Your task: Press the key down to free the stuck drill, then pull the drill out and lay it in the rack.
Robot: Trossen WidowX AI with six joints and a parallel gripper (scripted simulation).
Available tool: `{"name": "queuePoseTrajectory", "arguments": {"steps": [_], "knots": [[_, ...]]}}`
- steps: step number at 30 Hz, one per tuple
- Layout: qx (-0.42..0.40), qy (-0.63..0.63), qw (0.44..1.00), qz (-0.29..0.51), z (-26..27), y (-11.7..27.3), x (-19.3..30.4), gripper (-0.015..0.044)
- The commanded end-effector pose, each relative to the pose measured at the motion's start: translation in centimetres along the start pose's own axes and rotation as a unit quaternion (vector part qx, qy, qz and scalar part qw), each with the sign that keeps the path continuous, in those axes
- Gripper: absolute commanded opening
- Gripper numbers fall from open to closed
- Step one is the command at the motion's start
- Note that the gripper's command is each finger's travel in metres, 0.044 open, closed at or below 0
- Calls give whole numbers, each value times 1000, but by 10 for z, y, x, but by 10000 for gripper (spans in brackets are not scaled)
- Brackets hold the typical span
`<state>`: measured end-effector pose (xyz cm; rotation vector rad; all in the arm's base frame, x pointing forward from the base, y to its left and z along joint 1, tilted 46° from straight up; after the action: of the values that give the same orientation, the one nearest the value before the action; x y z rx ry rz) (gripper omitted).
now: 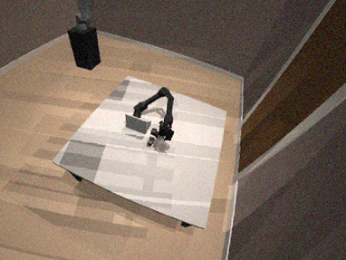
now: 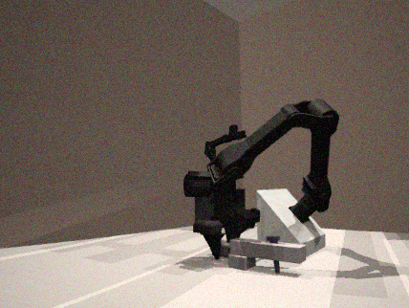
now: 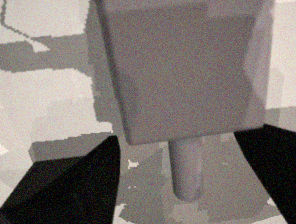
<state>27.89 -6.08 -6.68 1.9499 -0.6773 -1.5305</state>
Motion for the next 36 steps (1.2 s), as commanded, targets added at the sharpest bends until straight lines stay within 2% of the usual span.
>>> {"name": "queuePoseTrajectory", "arguments": {"steps": [1, 8, 11, 36], "knots": [[0, 0, 1000, 0, 0, 1, 0, 204], [0, 0, 1000, 0, 0, 1, 0, 20], [0, 0, 1000, 0, 0, 1, 0, 0], [1, -3, 1000, -1, 5, 1, 24, 0]]}}
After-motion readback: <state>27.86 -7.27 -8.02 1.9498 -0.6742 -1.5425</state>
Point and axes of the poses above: the point midway between the two fingers, 35 mm back from their tips, its own y axis back along the fingers, its own z axis across the jaws, x = y × z, the point moved 4 cm from there along y, back along the fingers, and after that the axes turned 13 degrees about y, right-handed, at the moved point
